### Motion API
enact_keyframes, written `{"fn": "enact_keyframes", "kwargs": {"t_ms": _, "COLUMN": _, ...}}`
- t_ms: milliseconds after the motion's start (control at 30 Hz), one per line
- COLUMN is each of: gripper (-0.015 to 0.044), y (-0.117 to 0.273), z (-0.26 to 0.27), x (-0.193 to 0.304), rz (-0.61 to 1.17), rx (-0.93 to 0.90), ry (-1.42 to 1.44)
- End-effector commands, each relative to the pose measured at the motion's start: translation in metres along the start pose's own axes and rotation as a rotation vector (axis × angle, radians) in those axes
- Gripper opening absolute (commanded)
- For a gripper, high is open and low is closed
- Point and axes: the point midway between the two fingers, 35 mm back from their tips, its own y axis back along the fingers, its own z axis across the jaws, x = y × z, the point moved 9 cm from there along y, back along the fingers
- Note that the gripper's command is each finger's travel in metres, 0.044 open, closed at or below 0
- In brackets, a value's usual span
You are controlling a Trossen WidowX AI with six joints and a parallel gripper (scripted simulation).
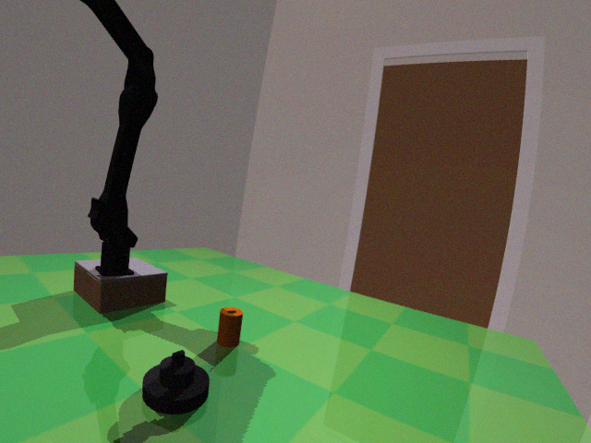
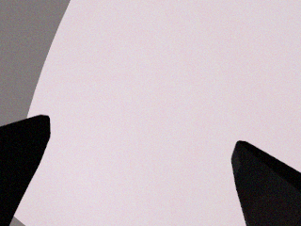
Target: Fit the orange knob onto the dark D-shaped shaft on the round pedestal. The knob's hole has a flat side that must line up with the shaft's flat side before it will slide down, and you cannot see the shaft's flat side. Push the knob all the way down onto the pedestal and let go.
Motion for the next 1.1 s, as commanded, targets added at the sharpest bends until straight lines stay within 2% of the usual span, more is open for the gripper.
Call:
{"fn": "enact_keyframes", "kwargs": {"t_ms": 0, "gripper": 0.0426, "y": 0.000, "z": 0.000, "x": 0.000, "rz": 0.000, "rx": 0.000, "ry": 0.000}}
{"fn": "enact_keyframes", "kwargs": {"t_ms": 33, "gripper": 0.0440, "y": 0.000, "z": -0.002, "x": 0.000, "rz": 0.001, "rx": 0.008, "ry": 0.006}}
{"fn": "enact_keyframes", "kwargs": {"t_ms": 333, "gripper": 0.0440, "y": -0.003, "z": -0.085, "x": -0.011, "rz": -0.002, "rx": 0.317, "ry": 0.372}}
{"fn": "enact_keyframes", "kwargs": {"t_ms": 600, "gripper": 0.0440, "y": 0.020, "z": -0.180, "x": -0.036, "rz": 0.078, "rx": 0.651, "ry": 0.823}}
{"fn": "enact_keyframes", "kwargs": {"t_ms": 833, "gripper": 0.0440, "y": 0.065, "z": -0.259, "x": -0.070, "rz": 0.267, "rx": 0.943, "ry": 1.271}}
{"fn": "enact_keyframes", "kwargs": {"t_ms": 1067, "gripper": 0.0440, "y": 0.134, "z": -0.320, "x": -0.115, "rz": 0.587, "rx": 1.212, "ry": 1.721}}
